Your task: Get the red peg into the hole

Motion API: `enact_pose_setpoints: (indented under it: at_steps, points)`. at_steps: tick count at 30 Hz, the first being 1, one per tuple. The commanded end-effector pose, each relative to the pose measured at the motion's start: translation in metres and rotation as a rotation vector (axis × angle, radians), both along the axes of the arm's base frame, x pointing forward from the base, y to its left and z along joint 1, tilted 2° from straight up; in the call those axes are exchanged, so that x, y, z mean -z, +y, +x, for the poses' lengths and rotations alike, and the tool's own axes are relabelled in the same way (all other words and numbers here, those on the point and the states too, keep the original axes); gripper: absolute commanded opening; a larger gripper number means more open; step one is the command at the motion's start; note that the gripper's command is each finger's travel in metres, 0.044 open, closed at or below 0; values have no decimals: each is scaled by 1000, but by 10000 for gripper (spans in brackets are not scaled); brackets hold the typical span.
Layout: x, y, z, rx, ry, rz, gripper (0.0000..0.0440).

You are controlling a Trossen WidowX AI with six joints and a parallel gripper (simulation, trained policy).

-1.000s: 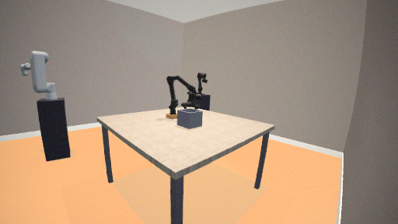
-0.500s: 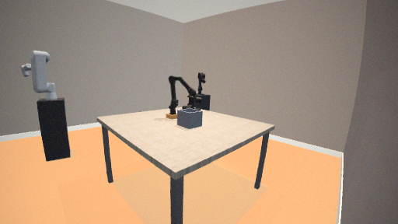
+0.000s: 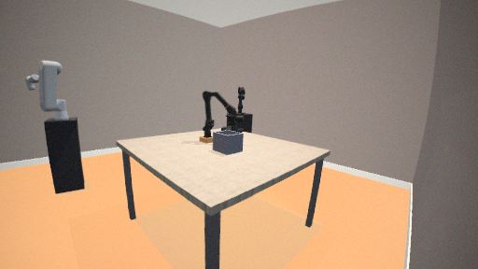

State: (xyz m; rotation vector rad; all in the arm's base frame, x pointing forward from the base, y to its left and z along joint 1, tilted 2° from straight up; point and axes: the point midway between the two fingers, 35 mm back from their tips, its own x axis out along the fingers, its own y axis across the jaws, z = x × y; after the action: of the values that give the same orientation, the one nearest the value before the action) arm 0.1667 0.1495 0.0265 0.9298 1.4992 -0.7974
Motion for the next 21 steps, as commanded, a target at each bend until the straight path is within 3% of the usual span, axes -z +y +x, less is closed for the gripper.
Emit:
enact_pose_setpoints:
  at_steps: [1, 21]
  points:
    - [-12, 8, 8, 16, -32, 47, 0]
    - [-107, 3, 53, 32, -263, 164, 0]
